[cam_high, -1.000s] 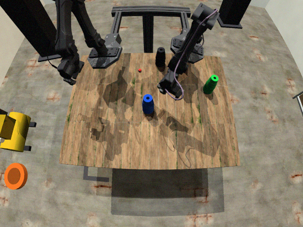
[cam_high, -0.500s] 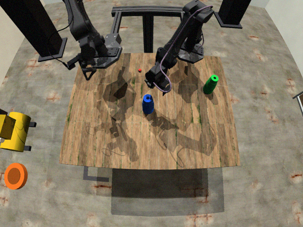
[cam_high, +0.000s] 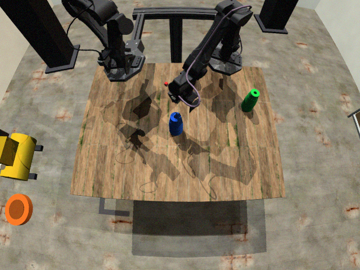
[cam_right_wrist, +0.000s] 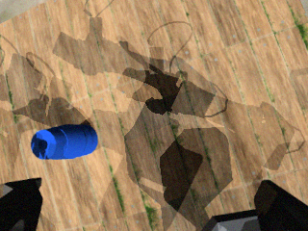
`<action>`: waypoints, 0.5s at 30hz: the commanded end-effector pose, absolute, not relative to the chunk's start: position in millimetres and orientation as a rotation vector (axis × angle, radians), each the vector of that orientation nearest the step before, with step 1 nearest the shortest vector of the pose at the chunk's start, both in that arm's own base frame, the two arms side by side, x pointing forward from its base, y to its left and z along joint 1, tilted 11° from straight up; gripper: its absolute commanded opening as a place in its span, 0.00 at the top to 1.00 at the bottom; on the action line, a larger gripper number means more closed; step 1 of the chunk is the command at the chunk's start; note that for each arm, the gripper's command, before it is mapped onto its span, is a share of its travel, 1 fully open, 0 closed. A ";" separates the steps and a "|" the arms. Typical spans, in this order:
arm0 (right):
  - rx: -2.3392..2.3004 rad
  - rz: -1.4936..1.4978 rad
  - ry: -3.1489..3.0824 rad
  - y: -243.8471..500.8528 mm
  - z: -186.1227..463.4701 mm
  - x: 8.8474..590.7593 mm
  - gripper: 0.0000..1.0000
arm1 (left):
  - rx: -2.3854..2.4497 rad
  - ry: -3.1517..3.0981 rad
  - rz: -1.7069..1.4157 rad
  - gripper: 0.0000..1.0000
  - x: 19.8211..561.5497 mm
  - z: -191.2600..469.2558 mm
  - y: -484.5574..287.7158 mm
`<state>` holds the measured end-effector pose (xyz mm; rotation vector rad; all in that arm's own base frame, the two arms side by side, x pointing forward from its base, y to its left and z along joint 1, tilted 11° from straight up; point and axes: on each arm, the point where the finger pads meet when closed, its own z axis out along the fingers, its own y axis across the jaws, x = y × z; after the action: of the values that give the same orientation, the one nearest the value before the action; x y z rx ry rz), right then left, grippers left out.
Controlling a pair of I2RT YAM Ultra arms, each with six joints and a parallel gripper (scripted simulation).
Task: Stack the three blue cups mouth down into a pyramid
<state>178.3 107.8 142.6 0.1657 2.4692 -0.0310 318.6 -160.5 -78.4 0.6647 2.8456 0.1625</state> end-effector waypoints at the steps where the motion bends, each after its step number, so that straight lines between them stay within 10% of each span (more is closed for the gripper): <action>1: -0.090 -0.008 2.440 116.6 163.7 159.7 0.00 | 0.680 2.826 0.145 0.00 323.3 -70.8 -171.4; 15: -0.840 0.232 2.233 144.1 190.6 94.9 0.00 | 0.680 2.825 0.145 0.00 323.3 -70.8 -171.5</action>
<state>106.6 148.5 175.7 -0.6769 2.3154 0.2236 318.1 -160.2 -78.5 0.6656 2.8479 0.1638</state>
